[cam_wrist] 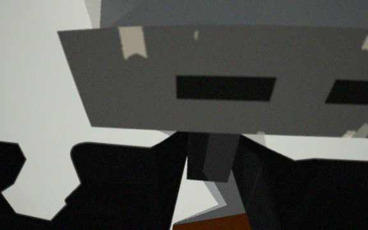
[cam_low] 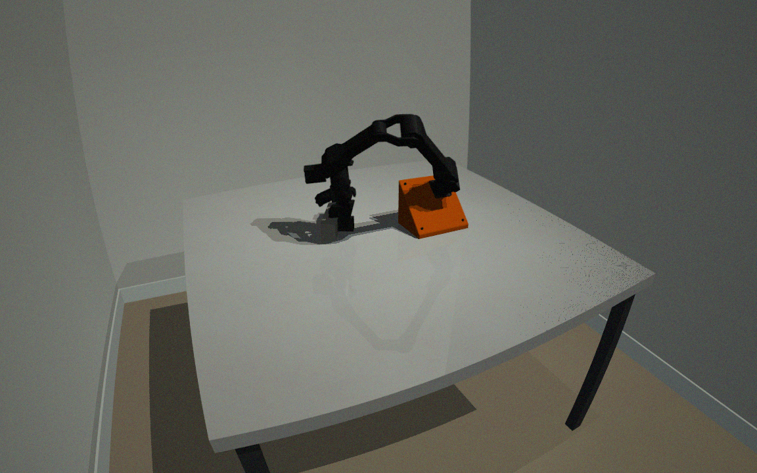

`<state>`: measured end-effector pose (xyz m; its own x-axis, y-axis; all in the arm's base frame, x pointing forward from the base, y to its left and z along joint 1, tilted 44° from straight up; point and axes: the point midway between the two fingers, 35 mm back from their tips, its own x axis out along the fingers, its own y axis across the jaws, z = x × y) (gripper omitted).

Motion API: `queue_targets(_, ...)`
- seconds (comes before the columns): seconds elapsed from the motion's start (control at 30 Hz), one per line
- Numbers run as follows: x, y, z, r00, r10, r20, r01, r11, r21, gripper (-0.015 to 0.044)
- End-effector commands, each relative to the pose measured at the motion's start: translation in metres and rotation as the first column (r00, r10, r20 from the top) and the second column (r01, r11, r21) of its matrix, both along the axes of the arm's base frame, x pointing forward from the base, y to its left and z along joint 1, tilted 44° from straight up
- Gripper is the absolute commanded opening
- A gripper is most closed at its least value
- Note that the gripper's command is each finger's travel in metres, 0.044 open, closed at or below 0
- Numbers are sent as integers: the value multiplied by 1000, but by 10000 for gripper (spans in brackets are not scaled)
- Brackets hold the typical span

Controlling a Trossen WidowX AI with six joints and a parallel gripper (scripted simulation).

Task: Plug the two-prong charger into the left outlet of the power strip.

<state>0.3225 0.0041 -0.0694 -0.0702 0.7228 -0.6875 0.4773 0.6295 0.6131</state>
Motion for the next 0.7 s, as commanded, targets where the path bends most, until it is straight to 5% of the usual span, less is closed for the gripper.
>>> queue_targets(0.0,0,0,0,1000,-2,2,2,1000,1,158)
queue_targets(0.37,0,0,0,1000,-2,3,2,1000,1,440)
queue_targets(0.67,-1,1,1,1000,-3,7,3,1000,-1,440)
